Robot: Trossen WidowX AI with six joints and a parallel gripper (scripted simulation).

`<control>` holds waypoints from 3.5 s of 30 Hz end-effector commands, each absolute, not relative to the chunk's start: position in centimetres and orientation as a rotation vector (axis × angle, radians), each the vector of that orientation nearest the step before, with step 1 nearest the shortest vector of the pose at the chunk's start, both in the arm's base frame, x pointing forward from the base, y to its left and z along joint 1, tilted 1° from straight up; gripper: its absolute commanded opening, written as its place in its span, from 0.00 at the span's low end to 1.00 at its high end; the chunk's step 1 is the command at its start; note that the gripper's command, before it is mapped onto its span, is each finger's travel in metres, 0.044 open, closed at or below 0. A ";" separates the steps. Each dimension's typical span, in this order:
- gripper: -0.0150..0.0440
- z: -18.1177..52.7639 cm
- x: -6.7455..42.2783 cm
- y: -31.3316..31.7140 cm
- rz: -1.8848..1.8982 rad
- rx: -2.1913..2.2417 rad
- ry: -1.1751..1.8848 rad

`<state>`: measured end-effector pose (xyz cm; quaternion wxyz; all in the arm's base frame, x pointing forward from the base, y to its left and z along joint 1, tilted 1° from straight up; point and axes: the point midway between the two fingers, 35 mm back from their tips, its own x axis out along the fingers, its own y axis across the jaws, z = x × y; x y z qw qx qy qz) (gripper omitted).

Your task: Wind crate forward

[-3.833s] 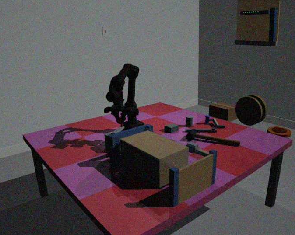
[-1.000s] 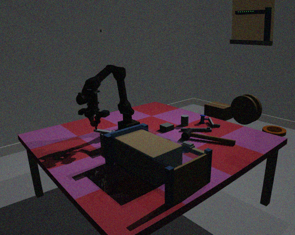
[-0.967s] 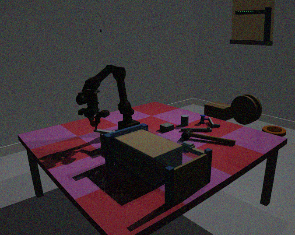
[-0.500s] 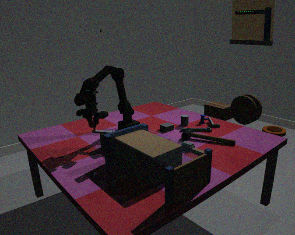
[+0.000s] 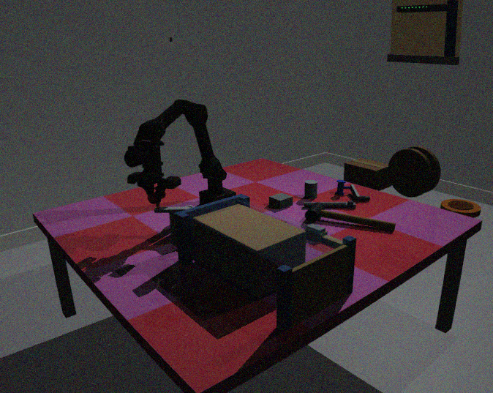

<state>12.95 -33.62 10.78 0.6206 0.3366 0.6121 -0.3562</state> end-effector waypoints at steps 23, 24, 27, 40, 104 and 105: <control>0.25 10.2 17.8 -34.8 -0.790 0.773 1.396; 0.25 10.2 18.0 -34.8 -0.790 0.773 1.396; 0.25 10.2 18.4 -34.8 -0.789 0.774 1.396; 0.25 10.2 19.4 -34.8 -0.789 0.774 1.395; 0.25 10.4 24.4 -33.0 -0.786 0.776 1.392; 0.25 10.4 24.4 -33.0 -0.786 0.776 1.392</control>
